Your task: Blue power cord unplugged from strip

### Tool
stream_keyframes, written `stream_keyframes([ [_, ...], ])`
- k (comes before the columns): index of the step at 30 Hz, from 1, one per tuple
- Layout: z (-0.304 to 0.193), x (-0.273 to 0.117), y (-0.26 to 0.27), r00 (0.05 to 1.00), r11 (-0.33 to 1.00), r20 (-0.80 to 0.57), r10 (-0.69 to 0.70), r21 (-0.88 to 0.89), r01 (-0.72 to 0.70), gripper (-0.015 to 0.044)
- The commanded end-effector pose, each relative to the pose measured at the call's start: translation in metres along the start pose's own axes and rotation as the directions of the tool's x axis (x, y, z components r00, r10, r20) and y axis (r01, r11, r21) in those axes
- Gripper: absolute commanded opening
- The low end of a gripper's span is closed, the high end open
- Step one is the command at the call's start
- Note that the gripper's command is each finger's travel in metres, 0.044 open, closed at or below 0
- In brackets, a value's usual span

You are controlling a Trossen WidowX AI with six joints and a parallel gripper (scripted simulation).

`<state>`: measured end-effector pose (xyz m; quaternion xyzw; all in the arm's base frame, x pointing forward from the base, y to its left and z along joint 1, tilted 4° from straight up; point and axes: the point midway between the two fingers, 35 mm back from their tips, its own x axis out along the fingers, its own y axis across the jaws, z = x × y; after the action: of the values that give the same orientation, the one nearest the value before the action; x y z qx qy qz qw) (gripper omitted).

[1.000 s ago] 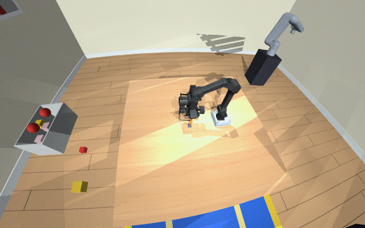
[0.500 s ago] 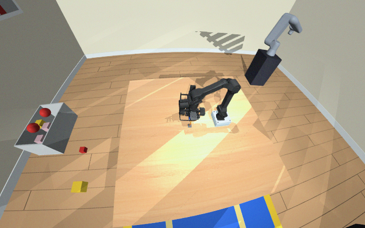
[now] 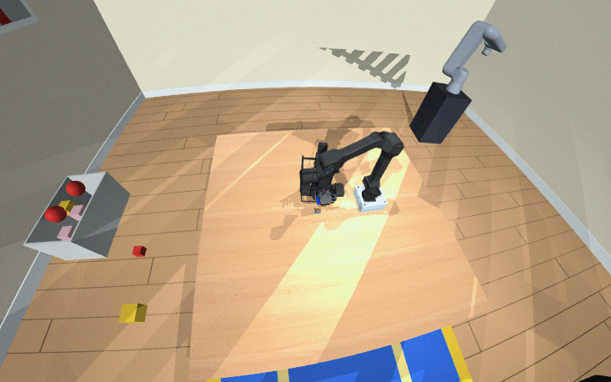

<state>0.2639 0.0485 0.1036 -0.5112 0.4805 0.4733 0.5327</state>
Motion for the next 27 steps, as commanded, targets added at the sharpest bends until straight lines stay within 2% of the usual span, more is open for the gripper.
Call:
stream_keyframes([
  [1,0.002,0.001,0.001,1.0,1.0,0.005,0.004,-0.005,-0.004,0.0341],
  [5,0.027,-0.005,0.0,1.0,1.0,0.008,0.004,-0.005,-0.004,0.044],
  [10,0.061,-0.012,0.002,1.0,1.0,0.011,0.004,-0.005,-0.004,0.044],
  [27,0.061,-0.012,0.002,1.0,1.0,0.011,0.004,-0.005,-0.004,0.044],
])
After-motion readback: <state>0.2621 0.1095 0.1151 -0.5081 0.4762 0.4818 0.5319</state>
